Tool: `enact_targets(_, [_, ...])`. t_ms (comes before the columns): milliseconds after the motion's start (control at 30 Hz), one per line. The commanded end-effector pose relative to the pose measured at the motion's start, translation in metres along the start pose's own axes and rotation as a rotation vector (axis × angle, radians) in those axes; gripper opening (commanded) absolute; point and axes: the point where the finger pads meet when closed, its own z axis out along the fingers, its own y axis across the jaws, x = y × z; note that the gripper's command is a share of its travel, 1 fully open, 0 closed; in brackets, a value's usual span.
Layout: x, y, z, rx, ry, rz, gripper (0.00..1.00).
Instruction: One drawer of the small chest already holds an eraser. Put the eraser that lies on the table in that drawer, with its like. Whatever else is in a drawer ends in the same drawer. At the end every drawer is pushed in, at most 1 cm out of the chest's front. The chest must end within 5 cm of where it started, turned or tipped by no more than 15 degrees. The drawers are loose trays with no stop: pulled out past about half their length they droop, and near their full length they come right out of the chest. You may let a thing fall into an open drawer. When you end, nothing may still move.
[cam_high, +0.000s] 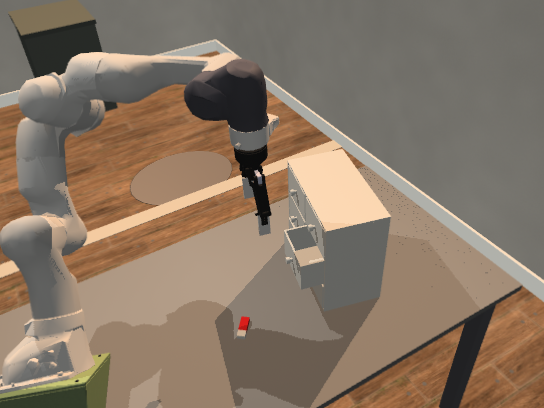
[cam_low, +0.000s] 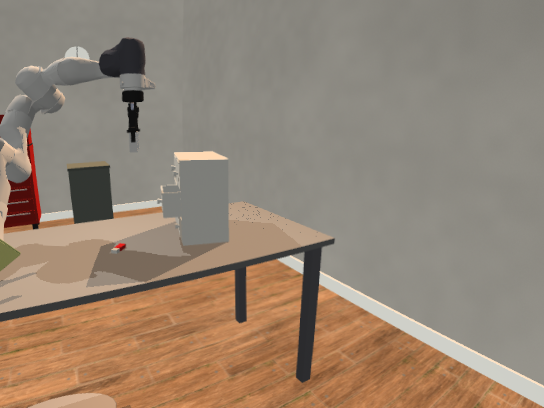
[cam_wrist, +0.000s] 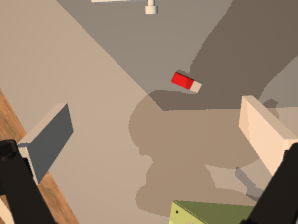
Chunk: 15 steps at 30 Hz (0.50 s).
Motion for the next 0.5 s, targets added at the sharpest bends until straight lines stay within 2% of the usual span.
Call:
enact_targets(0, [-0.0014,0.0009,-0.0006,0.001,-0.004,0.012,1.0])
enact_targets(467, [-0.0006,-0.0003,0.0,0.002,-0.002,0.006,1.0])
